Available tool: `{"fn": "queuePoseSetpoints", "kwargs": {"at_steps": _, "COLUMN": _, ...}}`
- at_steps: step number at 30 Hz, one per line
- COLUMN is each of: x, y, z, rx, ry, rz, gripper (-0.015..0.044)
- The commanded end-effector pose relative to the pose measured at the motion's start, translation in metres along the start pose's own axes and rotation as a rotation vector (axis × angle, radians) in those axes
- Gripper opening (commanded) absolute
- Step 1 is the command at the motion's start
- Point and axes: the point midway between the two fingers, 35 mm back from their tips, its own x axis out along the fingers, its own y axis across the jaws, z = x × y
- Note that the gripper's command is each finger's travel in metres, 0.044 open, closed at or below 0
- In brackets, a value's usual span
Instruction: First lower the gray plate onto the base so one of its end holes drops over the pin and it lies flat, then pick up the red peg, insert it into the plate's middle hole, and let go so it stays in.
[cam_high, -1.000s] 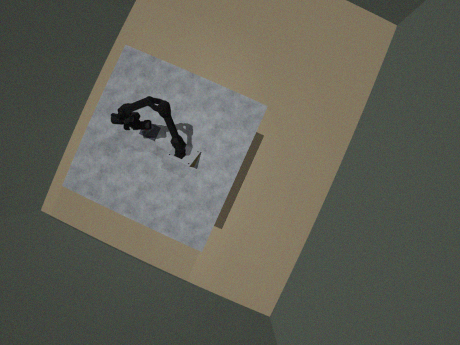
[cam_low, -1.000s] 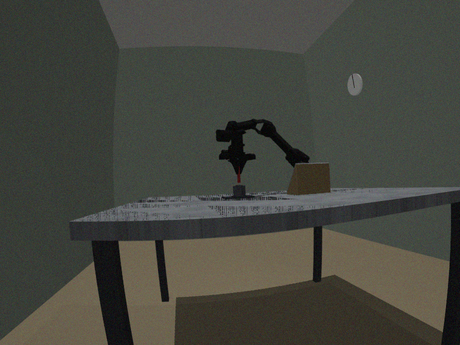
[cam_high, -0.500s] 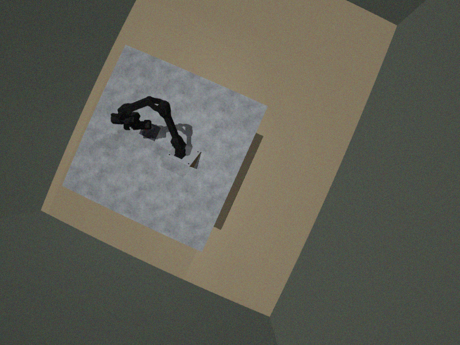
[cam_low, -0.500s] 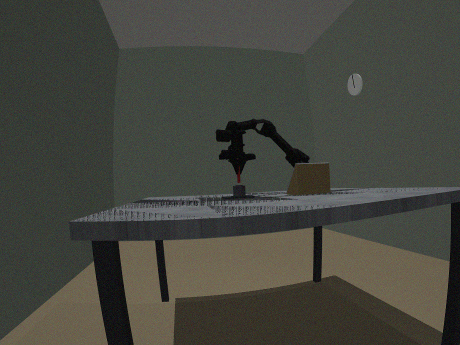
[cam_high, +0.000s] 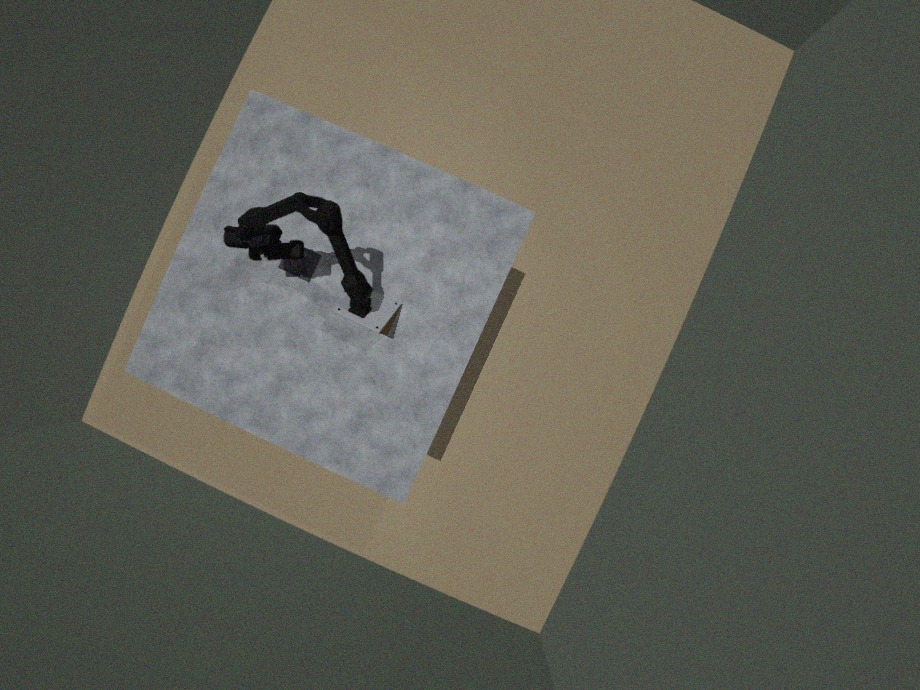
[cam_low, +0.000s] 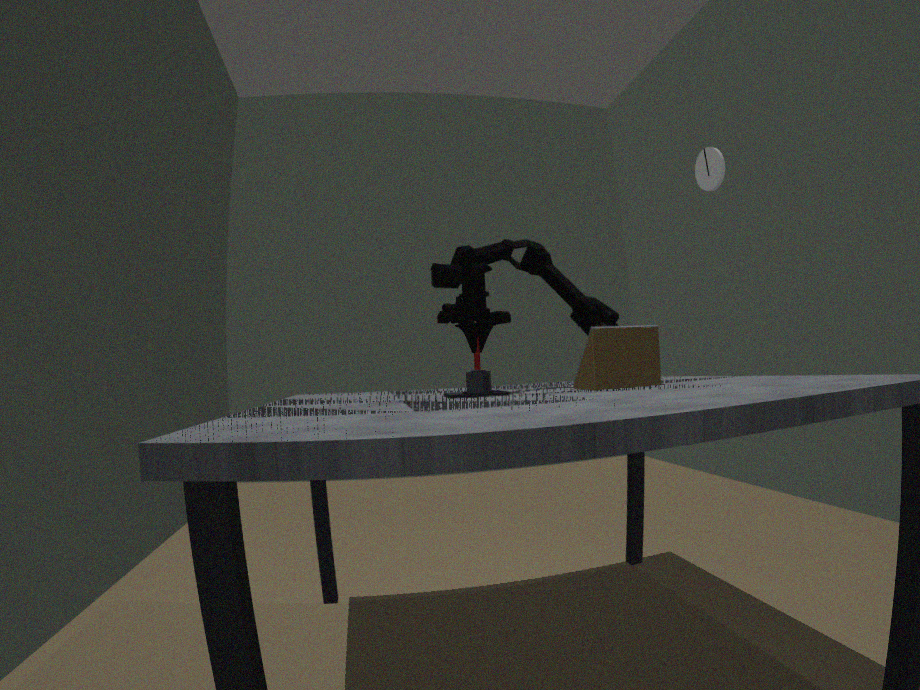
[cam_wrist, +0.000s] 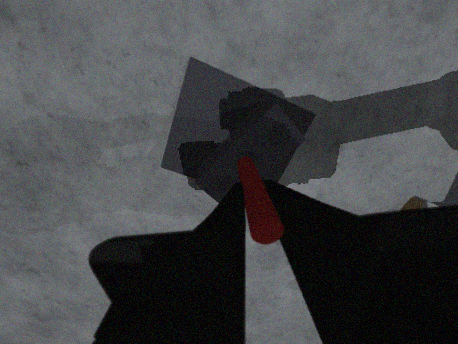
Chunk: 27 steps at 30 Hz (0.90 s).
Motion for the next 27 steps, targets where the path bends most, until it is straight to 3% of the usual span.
{"fn": "queuePoseSetpoints", "kwargs": {"at_steps": 1, "x": 0.0062, "y": -0.0015, "z": 0.0009, "rx": -0.008, "ry": -0.007, "rz": -0.004, "gripper": 0.0}}
{"fn": "queuePoseSetpoints", "kwargs": {"at_steps": 27, "x": 0.0072, "y": -0.0031, "z": -0.0011, "rx": -0.001, "ry": -0.001, "rz": -0.003, "gripper": 0.0}}
